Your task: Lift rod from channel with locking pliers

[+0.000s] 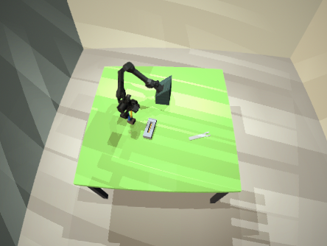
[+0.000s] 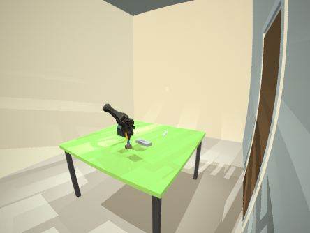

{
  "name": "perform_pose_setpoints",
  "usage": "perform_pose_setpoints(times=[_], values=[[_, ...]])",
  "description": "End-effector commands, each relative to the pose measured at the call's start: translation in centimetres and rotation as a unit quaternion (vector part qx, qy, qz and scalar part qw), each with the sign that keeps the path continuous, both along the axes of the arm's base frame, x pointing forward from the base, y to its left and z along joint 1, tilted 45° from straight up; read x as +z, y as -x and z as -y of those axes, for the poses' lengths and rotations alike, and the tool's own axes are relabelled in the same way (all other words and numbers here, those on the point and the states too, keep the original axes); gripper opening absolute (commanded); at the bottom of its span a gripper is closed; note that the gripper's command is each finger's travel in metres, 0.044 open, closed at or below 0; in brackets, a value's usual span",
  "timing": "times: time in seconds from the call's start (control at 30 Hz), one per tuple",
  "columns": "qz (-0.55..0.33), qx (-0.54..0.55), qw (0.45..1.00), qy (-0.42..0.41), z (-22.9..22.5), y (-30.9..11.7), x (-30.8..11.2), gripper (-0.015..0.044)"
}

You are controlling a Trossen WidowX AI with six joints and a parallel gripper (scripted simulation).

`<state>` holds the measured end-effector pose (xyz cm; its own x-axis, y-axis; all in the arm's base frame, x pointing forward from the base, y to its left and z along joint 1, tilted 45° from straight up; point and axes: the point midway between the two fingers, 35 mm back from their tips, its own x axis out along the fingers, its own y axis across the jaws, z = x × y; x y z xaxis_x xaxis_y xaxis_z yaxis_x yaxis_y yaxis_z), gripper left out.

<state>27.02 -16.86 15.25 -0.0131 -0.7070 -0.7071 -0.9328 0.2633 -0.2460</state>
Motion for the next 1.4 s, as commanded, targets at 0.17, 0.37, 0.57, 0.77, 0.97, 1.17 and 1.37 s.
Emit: perform_pose_setpoints(times=[0.17, 0.37, 0.57, 0.77, 0.97, 1.17, 1.37], values=[[-0.003, 0.002, 1.0, -0.002, -0.04, 0.03, -0.18, 0.0416], [-0.003, 0.002, 1.0, -0.002, -0.04, 0.03, -0.18, 0.0408], [-0.003, 0.002, 1.0, -0.002, -0.04, 0.03, -0.18, 0.04], [-0.003, 0.002, 1.0, -0.002, -0.04, 0.03, -0.18, 0.0392], [-0.003, 0.002, 1.0, -0.002, -0.04, 0.03, -0.18, 0.0384], [-0.003, 0.002, 1.0, -0.002, -0.04, 0.03, -0.18, 0.0376], [-0.003, 0.002, 1.0, -0.002, -0.04, 0.03, -0.18, 0.0368]])
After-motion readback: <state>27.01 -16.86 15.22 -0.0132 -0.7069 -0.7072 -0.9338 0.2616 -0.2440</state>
